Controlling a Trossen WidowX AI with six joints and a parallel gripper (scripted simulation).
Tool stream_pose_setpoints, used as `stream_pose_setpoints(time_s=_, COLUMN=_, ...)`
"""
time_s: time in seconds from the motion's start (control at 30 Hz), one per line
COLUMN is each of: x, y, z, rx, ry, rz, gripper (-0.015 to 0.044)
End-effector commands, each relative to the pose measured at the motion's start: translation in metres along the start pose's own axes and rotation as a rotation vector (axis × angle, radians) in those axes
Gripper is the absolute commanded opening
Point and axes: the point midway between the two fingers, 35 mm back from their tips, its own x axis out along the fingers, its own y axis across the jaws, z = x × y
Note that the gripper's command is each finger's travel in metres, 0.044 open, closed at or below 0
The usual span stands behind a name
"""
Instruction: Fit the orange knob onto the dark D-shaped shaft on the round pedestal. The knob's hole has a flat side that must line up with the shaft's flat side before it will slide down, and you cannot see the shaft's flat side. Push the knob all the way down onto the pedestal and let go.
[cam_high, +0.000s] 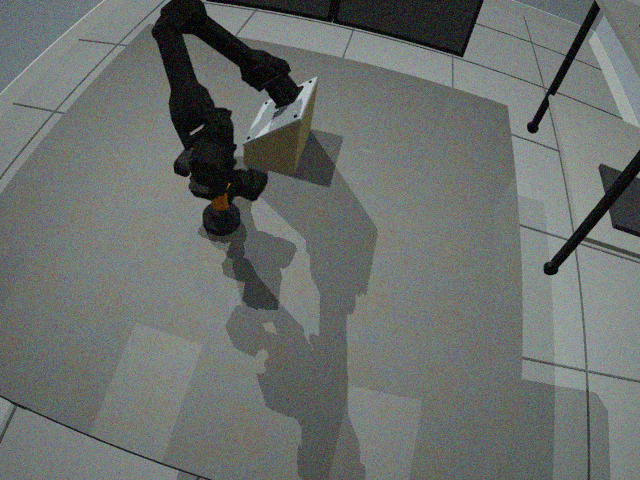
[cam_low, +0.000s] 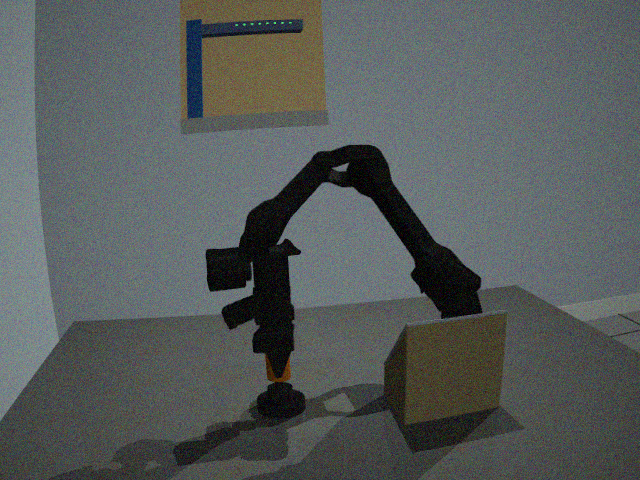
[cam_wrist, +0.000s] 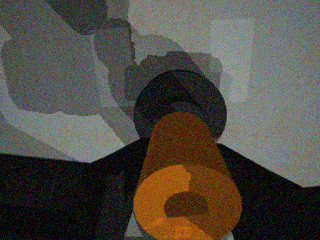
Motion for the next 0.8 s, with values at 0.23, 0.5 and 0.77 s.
stream_pose_setpoints(time_s=0.23, x=0.0013, y=-0.0007, z=0.0008, rx=0.000, ry=-0.004, rz=-0.002, gripper=0.0000)
stream_pose_setpoints(time_s=0.5, x=0.0017, y=-0.0002, z=-0.0011, rx=0.000, ry=-0.004, rz=-0.002, gripper=0.0000)
stream_pose_setpoints(time_s=0.77, x=0.0022, y=0.0000, z=-0.0020, rx=0.000, ry=-0.004, rz=-0.002, gripper=0.0000)
